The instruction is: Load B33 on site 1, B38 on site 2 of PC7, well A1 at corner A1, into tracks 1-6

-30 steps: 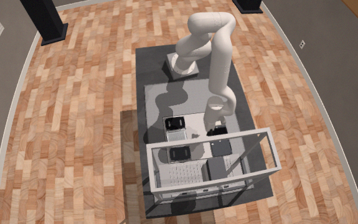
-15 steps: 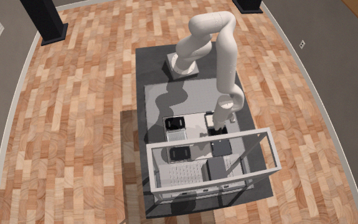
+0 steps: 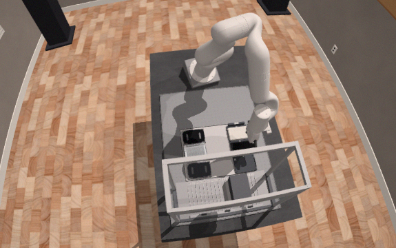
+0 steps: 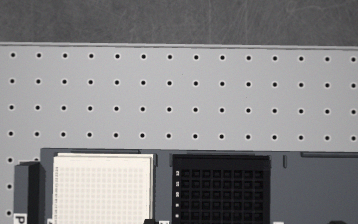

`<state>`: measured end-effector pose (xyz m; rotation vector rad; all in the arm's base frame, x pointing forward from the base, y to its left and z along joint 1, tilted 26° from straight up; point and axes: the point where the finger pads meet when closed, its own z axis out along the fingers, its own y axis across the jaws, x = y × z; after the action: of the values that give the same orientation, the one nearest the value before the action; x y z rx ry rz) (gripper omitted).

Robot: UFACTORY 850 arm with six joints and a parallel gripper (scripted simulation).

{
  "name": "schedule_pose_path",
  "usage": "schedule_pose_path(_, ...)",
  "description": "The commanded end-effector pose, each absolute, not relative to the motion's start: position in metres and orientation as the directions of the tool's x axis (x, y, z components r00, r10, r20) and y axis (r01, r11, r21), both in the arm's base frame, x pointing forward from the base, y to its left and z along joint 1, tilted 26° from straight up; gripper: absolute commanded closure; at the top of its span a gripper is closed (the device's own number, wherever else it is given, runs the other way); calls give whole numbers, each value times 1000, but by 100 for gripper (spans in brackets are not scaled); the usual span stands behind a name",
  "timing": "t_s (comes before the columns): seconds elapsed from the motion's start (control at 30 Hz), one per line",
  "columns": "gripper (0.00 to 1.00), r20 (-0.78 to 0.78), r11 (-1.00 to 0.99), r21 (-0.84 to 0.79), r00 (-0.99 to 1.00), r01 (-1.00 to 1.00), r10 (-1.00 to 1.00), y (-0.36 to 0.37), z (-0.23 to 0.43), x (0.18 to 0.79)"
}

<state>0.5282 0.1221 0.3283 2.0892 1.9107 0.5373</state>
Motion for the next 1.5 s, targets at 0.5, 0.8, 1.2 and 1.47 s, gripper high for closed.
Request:
schedule_pose_path(0.5, 0, 87, -104, 434, 73, 895, 994, 194, 335, 534)
schedule_pose_path(0.8, 0, 87, -104, 434, 73, 895, 994, 194, 335, 534)
schedule_pose_path(1.2, 0, 87, -104, 434, 73, 895, 994, 195, 323, 540)
schedule_pose_path(1.47, 0, 87, -104, 434, 73, 895, 994, 195, 314, 544)
